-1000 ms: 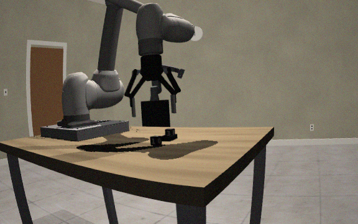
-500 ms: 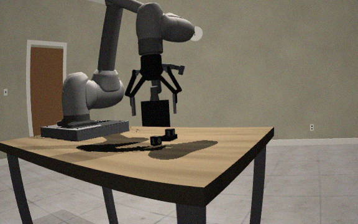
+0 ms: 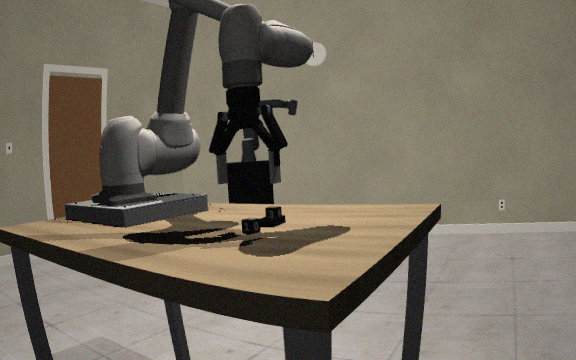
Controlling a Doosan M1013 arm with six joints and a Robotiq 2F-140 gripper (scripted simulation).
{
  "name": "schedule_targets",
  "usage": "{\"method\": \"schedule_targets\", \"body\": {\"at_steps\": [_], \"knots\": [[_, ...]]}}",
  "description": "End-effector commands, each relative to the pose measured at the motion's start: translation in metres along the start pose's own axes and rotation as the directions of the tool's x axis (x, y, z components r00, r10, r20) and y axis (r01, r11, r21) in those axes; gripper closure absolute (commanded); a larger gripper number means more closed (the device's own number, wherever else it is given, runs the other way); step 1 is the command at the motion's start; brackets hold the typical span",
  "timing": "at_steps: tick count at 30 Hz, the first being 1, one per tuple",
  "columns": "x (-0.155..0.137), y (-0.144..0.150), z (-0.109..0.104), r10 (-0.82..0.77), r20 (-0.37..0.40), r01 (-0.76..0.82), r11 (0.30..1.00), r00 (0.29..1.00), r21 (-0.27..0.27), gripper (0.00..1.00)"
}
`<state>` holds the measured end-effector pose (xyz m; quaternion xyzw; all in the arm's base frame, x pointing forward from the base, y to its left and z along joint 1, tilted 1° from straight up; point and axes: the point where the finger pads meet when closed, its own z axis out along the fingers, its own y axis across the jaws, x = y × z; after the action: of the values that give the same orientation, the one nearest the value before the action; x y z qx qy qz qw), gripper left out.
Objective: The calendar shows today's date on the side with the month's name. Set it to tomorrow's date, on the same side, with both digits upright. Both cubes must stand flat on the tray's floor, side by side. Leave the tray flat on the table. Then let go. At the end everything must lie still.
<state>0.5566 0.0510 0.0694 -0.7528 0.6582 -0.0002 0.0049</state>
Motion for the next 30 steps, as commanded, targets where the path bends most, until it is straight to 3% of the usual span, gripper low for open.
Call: {"method": "schedule_targets", "body": {"at_steps": [1,8,11,12,16,23,24,25,28,30], "knots": [[-0.0001,0.0000,-0.0006,0.172,-0.014,-0.172,0.985,0.985,0.000,0.00],[-0.0001,0.0000,-0.0014,0.401,-0.013,-0.401,0.916,0.916,0.003,0.00],[-0.0001,0.0000,-0.0015,0.418,-0.013,-0.418,0.908,0.908,0.003,0.00],[-0.0001,0.0000,-0.0018,0.507,-0.013,-0.507,0.862,0.862,0.005,0.00],[-0.0001,0.0000,-0.0021,0.588,-0.013,-0.588,0.809,0.809,0.006,0.00],[0.0000,0.0000,-0.0030,0.782,-0.011,-0.782,0.624,0.624,0.009,0.00],[0.0000,0.0000,-0.0030,0.783,-0.010,-0.783,0.622,0.622,0.009,0.00],[0.0000,0.0000,-0.0032,0.822,-0.010,-0.822,0.569,0.569,0.010,0.00],[0.0000,0.0000,-0.0033,0.832,-0.010,-0.832,0.555,0.555,0.010,0.00],[0.0000,0.0000,-0.0037,0.896,-0.008,-0.896,0.444,0.444,0.011,0.00]]}}
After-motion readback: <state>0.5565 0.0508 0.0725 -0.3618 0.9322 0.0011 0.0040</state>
